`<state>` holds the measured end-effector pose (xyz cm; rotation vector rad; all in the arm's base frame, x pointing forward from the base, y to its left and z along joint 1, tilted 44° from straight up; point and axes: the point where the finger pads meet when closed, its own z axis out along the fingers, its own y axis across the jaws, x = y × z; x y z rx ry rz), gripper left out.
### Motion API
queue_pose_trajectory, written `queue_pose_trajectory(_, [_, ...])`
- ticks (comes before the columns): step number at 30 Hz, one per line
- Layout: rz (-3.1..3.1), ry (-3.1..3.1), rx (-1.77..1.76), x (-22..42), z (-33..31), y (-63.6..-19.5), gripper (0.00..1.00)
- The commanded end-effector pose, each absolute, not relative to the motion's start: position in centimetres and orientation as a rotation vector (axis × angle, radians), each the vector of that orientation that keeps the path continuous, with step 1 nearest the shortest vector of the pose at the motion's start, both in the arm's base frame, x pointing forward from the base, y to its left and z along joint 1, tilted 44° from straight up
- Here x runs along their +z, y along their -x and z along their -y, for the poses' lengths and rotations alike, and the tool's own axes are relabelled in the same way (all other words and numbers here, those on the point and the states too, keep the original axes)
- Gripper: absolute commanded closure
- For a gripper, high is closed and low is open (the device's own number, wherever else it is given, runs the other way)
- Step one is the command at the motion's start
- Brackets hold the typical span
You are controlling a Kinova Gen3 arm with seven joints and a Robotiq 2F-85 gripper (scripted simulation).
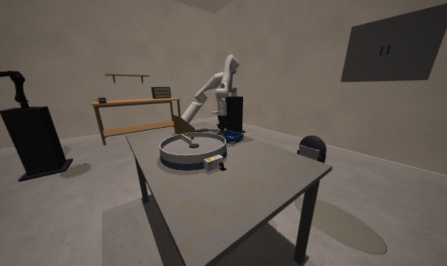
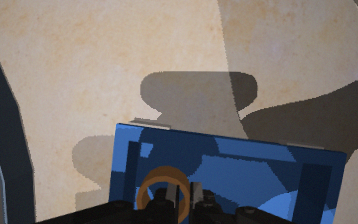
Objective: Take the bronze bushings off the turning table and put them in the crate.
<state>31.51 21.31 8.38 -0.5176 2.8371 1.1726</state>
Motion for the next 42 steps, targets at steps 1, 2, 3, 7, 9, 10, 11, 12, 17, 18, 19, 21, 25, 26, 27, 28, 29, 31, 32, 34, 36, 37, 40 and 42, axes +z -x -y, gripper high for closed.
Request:
queue_pose_trajectory(1, [-2.838,0.516,1.173,8.4,-21.3,-31.5,1.0])
queue_pose_trajectory(2, [-2.838,0.516,1.173,8.4,-21.3,-31.5,1.0])
queue_pose_trajectory(3, [-2.838,0.516,1.173,8.4,-21.3,-31.5,1.0])
queue_pose_trajectory(7, [-2.837,0.516,1.173,8.2,-21.4,-31.5,1.0])
queue_pose_trajectory(9, [-2.838,0.516,1.173,8.0,-21.6,-31.5,1.0])
queue_pose_trajectory(10, [-2.838,0.516,1.173,7.9,-21.8,-31.4,1.0])
queue_pose_trajectory(11, [-2.838,0.516,1.173,7.7,-21.9,-31.4,1.0])
queue_pose_trajectory(12, [-2.838,0.516,1.173,7.7,-21.9,-31.4,1.0])
queue_pose_trajectory(17, [-2.838,0.516,1.173,7.7,-21.9,-31.4,1.0])
queue_pose_trajectory(18, [-2.838,0.516,1.173,7.7,-21.9,-31.4,1.0])
queue_pose_trajectory(19, [-2.838,0.516,1.173,7.7,-21.9,-31.4,1.0])
queue_pose_trajectory(21, [-2.838,0.516,1.173,7.7,-21.9,-31.4,1.0])
queue_pose_trajectory(25, [-2.838,0.516,1.173,7.5,-22.1,-31.4,1.0])
queue_pose_trajectory(26, [-2.838,0.516,1.173,7.4,-22.2,-31.4,1.0])
queue_pose_trajectory(27, [-2.838,0.516,1.173,7.3,-22.3,-31.4,1.0])
queue_pose_trajectory(28, [-2.838,0.516,1.173,7.1,-22.5,-31.3,1.0])
queue_pose_trajectory(29, [-2.838,0.516,1.173,7.1,-22.5,-31.3,1.0])
queue_pose_trajectory(31, [-2.838,0.516,1.173,7.1,-22.5,-31.3,1.0])
queue_pose_trajectory(32, [-2.838,0.516,1.173,7.1,-22.5,-31.3,1.0])
queue_pose_trajectory(34, [-2.838,0.516,1.173,7.1,-22.5,-31.3,1.0])
queue_pose_trajectory(36, [-2.838,0.516,1.173,7.1,-22.5,-31.3,1.0])
queue_pose_trajectory(37, [-2.838,0.516,1.173,7.1,-22.5,-31.3,1.0])
queue_pose_trajectory(40, [-2.838,0.516,1.173,7.1,-22.5,-31.3,1.0])
queue_pose_trajectory(42, [-2.838,0.516,1.173,6.9,-22.7,-31.3,1.0])
